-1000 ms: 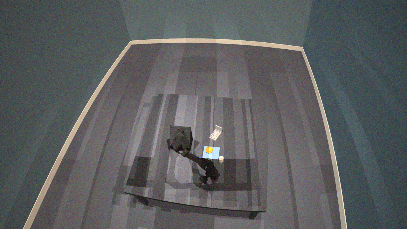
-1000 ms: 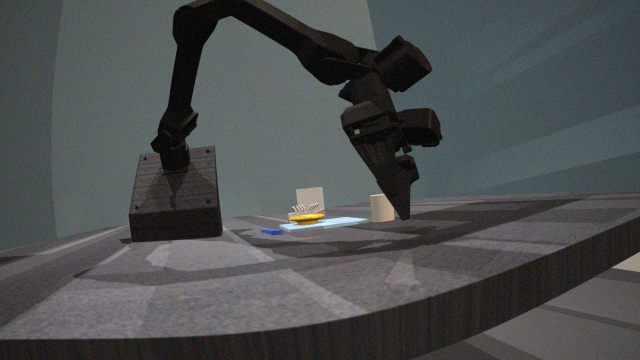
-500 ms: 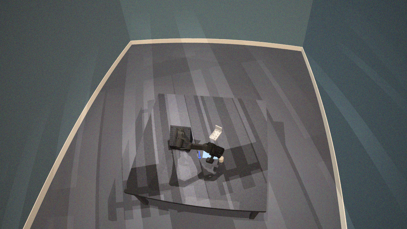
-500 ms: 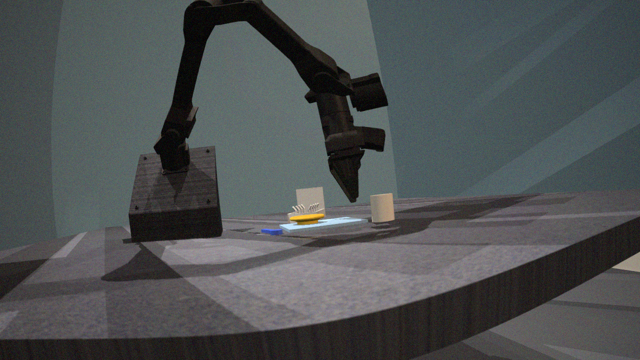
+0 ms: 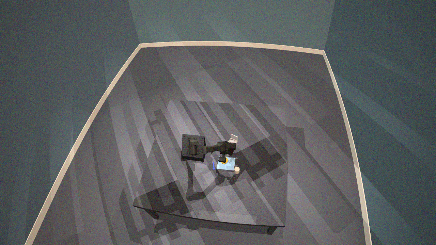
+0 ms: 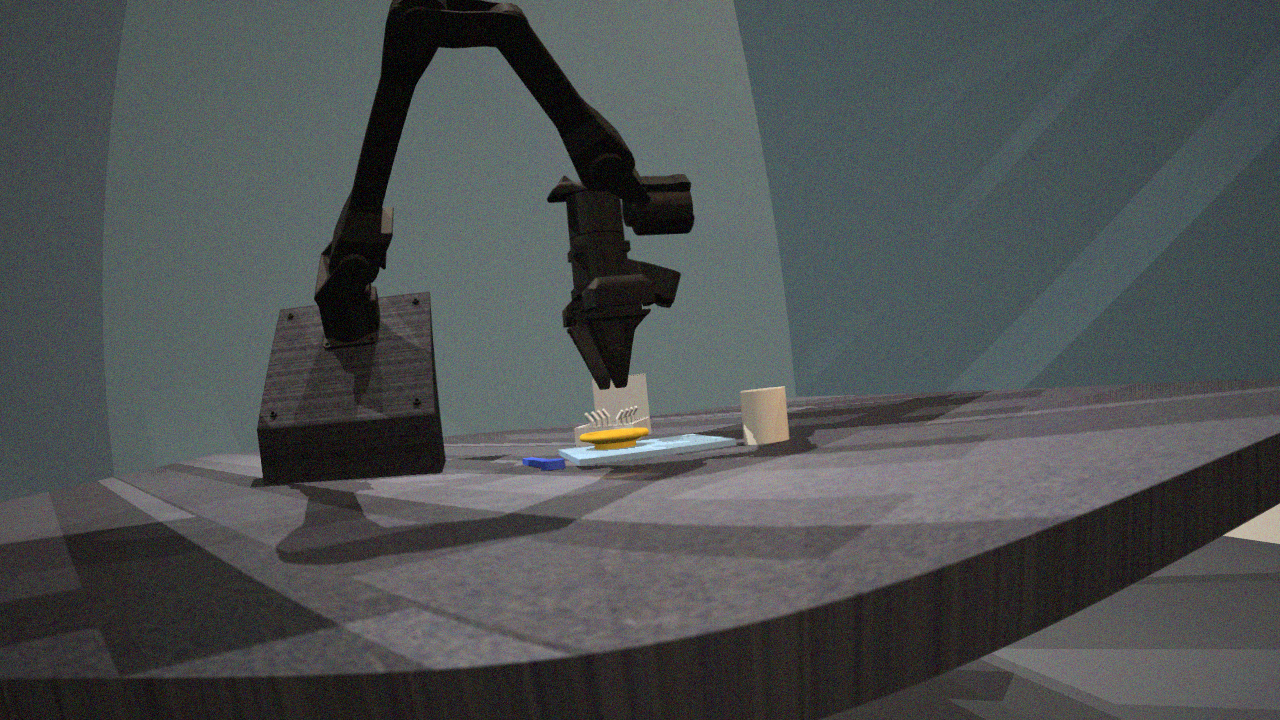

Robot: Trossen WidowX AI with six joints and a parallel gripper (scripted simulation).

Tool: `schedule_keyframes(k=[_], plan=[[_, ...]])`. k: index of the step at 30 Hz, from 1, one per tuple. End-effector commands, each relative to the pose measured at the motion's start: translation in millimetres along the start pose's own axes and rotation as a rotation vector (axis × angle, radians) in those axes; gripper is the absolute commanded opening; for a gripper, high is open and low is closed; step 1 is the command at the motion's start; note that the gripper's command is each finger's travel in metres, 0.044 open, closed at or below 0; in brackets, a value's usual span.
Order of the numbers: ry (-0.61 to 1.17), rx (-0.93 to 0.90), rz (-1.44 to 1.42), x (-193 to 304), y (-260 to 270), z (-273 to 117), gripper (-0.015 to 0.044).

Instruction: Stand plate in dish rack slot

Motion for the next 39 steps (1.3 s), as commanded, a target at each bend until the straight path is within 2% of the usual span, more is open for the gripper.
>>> schedule_keyframes(k=[1, 39], plan=[[0.006, -0.005, -0.001, 2, 3, 2, 0.04], [0.007, -0.003, -0.001, 4, 2, 58, 0.0393]])
Point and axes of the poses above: the point midway between the two fingers, 35 mm back from their tips, its own z axis out along the fingers, its own y axis across the jaws, x = y × z, the point moved 1 cm from there along -z, back along the fingers, and after that the axes turned 8 degrees about -z, right-handed, at the moved point
